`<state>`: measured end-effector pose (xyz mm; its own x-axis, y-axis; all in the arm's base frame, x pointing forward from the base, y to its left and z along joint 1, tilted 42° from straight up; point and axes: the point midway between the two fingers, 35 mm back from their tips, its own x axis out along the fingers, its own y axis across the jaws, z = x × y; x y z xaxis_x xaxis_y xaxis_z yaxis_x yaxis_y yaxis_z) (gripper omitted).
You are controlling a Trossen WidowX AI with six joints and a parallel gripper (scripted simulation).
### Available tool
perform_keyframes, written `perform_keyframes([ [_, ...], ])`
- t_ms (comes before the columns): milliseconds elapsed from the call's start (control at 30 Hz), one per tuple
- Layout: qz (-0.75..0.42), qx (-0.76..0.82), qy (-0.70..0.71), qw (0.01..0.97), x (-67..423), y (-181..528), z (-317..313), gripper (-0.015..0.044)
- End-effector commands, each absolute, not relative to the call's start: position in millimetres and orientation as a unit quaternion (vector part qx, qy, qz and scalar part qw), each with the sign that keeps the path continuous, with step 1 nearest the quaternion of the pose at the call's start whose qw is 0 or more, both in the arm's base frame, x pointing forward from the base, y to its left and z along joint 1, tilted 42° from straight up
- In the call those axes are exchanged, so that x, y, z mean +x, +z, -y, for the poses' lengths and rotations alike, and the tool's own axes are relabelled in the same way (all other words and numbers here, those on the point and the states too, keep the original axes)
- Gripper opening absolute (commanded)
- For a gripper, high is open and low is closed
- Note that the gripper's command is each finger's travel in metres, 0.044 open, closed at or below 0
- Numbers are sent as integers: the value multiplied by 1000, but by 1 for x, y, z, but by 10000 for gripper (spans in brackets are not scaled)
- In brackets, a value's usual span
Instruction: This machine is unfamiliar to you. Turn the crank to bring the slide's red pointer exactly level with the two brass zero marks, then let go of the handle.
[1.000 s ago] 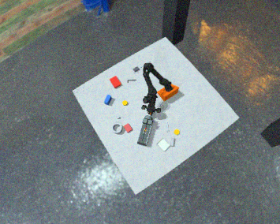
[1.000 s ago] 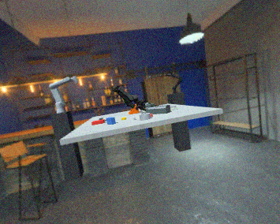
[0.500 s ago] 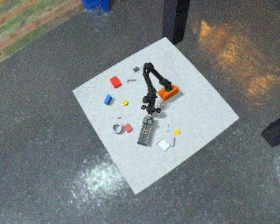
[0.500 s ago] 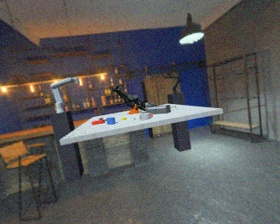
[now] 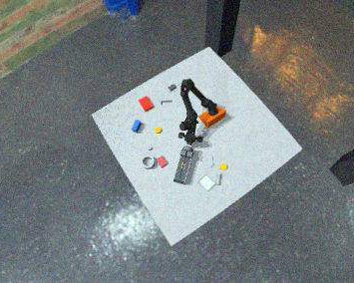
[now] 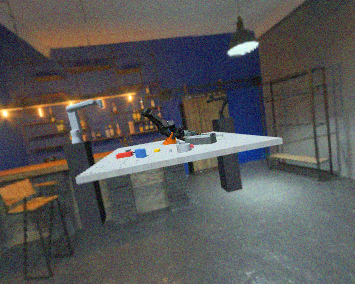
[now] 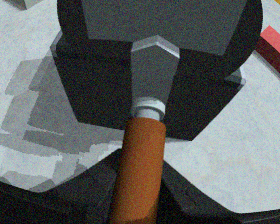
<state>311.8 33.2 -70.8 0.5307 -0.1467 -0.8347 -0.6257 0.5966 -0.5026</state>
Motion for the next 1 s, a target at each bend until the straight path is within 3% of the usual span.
perform_keyframes([
  [0, -455, -423, 144, 770, 317, -65, -28, 0],
  [967, -460, -421, 154, 766, 315, -67, -30, 0],
])
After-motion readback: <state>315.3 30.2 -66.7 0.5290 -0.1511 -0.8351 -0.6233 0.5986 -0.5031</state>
